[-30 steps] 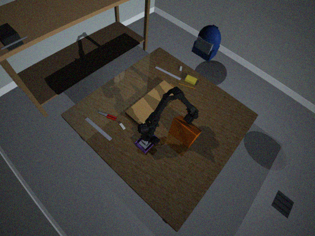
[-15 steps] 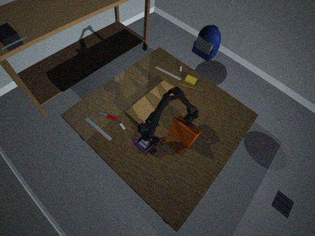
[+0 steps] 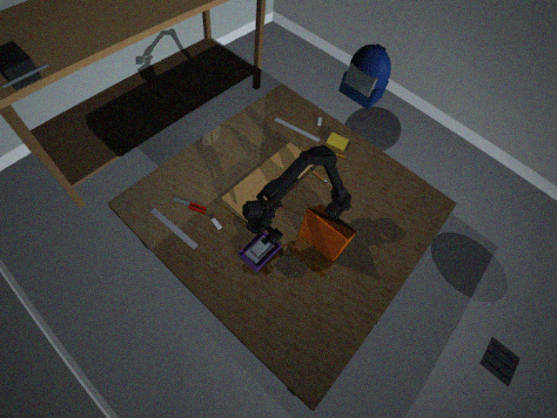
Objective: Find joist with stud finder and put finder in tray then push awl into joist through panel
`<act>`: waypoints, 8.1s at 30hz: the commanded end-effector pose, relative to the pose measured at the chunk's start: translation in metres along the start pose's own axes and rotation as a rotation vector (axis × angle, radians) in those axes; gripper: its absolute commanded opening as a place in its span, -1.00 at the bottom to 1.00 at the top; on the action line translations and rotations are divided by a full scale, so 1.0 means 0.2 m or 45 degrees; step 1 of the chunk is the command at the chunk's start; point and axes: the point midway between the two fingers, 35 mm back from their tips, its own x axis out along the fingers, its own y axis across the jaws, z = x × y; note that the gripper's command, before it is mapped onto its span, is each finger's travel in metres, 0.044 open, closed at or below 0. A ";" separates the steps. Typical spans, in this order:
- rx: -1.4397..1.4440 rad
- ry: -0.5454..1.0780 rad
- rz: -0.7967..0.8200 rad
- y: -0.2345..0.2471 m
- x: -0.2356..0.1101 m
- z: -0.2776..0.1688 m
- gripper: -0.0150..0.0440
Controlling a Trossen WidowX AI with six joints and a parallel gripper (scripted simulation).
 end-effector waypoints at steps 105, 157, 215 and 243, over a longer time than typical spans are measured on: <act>1.932 0.398 -0.271 -0.53 -0.26 -2.68 -0.49; 0.751 -0.692 0.196 -0.97 -0.50 -1.47 -0.49; -0.074 -1.476 0.052 -1.06 -0.37 -0.91 -0.49; -0.074 -1.474 0.053 -1.06 -0.19 -0.97 -0.49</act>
